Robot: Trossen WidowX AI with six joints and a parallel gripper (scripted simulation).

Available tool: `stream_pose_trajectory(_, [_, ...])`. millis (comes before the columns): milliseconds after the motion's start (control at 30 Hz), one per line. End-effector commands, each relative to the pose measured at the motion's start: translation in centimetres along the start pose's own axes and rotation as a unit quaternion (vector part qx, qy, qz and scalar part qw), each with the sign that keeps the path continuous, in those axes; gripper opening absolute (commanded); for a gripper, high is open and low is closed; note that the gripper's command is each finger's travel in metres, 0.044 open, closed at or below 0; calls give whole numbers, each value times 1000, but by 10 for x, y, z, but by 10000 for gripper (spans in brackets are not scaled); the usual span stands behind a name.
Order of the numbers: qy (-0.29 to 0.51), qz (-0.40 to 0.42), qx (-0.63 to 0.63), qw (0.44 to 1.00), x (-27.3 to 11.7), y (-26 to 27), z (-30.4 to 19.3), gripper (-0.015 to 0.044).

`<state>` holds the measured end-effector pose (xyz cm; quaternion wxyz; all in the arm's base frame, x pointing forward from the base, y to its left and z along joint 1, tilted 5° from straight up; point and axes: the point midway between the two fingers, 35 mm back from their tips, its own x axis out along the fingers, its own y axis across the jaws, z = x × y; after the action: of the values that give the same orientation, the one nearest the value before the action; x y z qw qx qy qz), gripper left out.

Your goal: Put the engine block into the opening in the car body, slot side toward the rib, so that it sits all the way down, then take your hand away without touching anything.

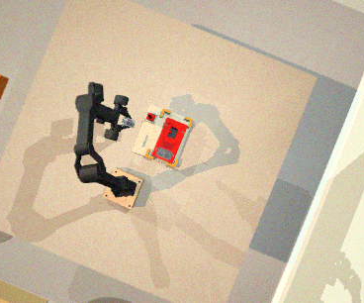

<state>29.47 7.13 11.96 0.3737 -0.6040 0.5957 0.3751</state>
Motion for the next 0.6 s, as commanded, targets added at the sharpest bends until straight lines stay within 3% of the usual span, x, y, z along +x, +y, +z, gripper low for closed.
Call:
stream_pose_trajectory(0, [69,-9,-1,998,-2,-1,5,0])
stream_pose_trajectory(567, [90,-13,-1,996,20,0,20,0])
